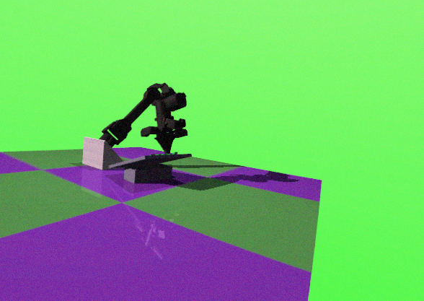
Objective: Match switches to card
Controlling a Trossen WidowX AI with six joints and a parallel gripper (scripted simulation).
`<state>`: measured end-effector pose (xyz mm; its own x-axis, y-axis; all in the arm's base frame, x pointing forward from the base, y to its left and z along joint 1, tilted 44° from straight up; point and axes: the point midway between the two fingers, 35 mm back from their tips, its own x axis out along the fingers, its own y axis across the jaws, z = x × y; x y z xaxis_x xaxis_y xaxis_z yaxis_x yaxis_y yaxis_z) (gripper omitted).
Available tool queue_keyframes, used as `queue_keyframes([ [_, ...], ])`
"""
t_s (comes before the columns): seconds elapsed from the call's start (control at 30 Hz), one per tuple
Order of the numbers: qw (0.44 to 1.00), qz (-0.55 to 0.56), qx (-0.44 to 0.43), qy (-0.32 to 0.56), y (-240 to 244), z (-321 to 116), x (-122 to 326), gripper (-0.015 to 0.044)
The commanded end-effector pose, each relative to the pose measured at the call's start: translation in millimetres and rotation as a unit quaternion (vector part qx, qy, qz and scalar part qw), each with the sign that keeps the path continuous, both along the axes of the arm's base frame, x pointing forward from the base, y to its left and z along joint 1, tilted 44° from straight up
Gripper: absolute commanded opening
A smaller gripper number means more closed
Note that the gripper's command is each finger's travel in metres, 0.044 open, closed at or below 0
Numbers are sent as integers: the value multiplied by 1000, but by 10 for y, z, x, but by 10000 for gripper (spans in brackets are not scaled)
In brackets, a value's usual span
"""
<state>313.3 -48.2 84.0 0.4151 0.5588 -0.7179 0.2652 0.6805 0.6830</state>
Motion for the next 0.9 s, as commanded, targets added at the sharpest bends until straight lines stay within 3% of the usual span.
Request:
queue_keyframes([
  [0.0, 1000, -2, -1, 2, -2, -11, 3, 0],
  [0.13, 1000, -2, -1, -1, -64, 67, -38, 0],
  [0.27, 1000, -11, -5, -5, -341, 425, -275, 0],
  [0.43, 1000, -11, -5, -5, -353, 444, -289, 0],
  [0.63, 1000, -11, -6, -4, -496, 57, -750, 0],
  [0.87, 1000, -5, -3, 2, -375, -128, -657, 0],
])
